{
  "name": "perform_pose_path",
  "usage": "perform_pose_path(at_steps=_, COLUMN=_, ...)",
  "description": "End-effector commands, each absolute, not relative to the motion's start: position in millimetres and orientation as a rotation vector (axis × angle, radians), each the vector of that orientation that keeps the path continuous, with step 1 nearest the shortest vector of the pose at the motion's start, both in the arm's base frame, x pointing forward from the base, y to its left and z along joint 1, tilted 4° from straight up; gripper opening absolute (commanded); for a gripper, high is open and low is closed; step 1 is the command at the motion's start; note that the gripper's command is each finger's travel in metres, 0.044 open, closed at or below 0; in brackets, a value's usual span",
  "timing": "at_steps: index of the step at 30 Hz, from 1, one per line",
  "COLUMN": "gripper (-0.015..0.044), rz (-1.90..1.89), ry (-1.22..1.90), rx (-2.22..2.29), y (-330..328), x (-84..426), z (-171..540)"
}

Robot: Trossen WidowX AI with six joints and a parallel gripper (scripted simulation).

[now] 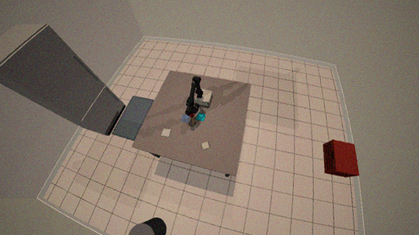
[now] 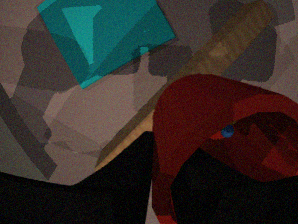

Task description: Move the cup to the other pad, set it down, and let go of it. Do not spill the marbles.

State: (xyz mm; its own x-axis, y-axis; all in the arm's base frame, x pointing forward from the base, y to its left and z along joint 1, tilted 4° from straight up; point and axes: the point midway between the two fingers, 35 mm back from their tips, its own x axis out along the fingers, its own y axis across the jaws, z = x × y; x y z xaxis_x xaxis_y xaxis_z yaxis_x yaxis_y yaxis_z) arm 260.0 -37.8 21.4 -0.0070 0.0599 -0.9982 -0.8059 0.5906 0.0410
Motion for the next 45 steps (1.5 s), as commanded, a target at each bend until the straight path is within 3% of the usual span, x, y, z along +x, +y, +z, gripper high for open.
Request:
perform_pose_path(at_steps=1, gripper=0.0, rz=0.771, ry=1.419, rx=-0.678, y=-29, x=258, z=23)
perform_pose_path(at_steps=45, gripper=0.0, rz=0.776, ry=1.416, rx=-0.673, y=53, x=241, z=31)
